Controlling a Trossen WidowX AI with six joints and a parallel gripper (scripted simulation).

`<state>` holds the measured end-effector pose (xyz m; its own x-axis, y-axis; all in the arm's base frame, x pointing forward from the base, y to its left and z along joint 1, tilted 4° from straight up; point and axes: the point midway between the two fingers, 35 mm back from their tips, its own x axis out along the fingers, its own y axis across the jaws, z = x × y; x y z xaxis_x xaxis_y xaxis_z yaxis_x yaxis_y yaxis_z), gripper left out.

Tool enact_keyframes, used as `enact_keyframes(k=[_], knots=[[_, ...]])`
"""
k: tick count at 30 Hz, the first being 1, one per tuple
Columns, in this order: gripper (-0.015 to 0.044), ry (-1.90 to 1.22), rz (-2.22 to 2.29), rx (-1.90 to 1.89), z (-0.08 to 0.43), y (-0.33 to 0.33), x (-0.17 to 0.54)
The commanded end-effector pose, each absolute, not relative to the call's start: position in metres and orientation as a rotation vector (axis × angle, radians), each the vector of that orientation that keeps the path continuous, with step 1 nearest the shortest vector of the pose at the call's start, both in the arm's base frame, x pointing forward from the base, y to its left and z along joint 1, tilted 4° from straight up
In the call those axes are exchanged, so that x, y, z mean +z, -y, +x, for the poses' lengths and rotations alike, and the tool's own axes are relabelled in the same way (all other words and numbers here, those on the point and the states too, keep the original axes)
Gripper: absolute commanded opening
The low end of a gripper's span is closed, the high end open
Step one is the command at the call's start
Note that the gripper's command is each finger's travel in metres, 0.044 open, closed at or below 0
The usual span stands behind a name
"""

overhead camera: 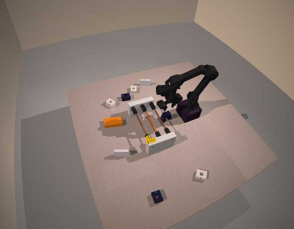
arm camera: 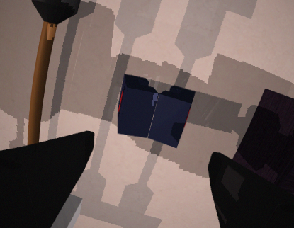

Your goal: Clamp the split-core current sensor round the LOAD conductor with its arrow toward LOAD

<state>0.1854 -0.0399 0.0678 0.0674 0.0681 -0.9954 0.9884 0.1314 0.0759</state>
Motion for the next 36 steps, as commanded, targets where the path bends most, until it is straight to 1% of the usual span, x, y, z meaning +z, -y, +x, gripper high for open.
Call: enact_keyframes(k=[1,36], knots=[[0.0320,-1.236,1.231,-1.093,0.190,0.041,0.063],[0.0320,-1.236,1.232,-1.092,0.191,0.037,0.012]])
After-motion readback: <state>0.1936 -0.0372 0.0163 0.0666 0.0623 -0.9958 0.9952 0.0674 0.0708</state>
